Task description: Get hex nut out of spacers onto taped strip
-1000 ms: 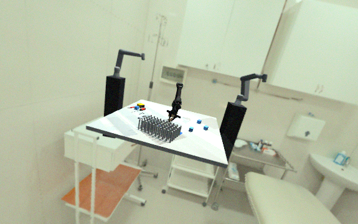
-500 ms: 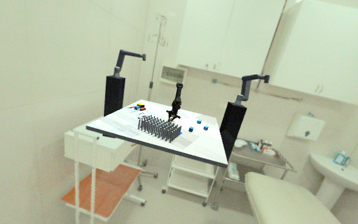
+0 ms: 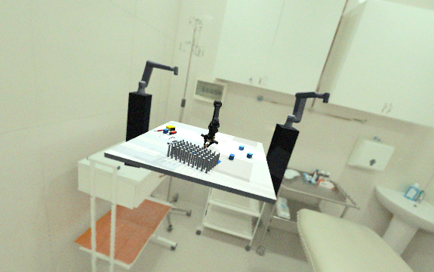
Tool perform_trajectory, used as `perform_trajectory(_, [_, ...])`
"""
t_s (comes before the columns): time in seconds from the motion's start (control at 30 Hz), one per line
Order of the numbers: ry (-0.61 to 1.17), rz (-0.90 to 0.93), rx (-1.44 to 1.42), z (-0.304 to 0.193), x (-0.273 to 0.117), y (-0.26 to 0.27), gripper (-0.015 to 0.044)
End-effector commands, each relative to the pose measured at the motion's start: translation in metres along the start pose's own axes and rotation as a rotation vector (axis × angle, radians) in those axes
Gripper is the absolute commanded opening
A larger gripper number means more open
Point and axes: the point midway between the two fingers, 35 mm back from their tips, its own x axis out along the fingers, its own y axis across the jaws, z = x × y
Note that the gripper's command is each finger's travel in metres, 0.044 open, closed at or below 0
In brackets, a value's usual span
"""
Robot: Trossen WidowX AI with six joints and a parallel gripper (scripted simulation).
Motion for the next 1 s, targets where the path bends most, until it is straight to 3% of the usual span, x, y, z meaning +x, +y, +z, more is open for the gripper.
perform_trajectory(0.0, [-0.013,0.007,0.003,0.008,0.0,0.001,0.0])
perform_trajectory(0.97, [-0.015,0.007,0.003,0.028,0.008,0.001,0.0])
